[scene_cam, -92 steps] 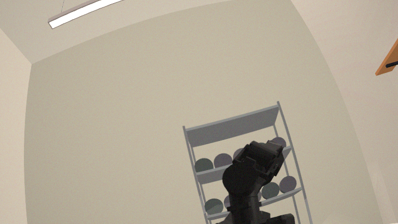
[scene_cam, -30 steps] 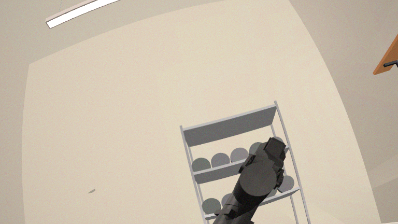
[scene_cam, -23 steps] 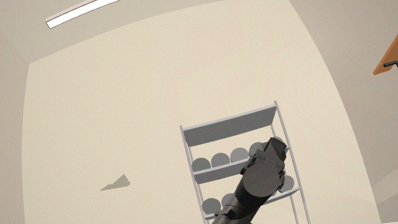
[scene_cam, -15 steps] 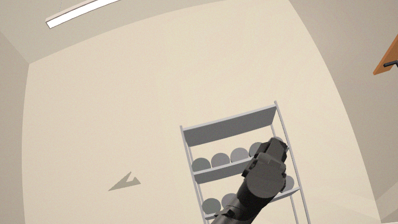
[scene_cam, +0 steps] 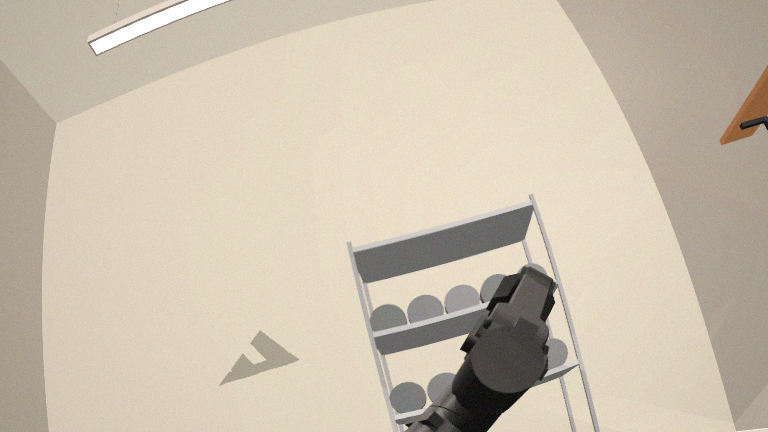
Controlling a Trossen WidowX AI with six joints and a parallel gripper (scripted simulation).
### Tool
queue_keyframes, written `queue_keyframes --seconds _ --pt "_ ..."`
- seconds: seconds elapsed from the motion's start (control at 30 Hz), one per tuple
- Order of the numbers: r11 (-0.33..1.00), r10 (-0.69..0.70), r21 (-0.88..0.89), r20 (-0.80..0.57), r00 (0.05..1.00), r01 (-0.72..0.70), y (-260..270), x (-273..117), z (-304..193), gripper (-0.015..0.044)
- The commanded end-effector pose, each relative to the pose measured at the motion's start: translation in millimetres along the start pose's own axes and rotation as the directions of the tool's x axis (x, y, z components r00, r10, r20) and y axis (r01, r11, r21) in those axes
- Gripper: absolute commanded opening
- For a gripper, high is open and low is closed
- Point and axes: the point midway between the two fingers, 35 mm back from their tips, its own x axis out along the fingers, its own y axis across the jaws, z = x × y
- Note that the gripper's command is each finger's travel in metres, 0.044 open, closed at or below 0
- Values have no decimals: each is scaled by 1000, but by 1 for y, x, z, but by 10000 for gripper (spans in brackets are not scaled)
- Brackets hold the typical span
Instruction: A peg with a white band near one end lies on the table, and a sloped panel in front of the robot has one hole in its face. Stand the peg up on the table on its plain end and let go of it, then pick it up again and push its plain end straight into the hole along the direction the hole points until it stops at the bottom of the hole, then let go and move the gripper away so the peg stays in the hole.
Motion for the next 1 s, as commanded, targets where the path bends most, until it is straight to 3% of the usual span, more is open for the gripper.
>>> queue_keyframes --seconds 0.0,0.97 --pt "1000 3 10 -14 1000 -2 -1 7 -3 0" --pt "999 -6 51 -76 997 10 -6 48 -12 0"
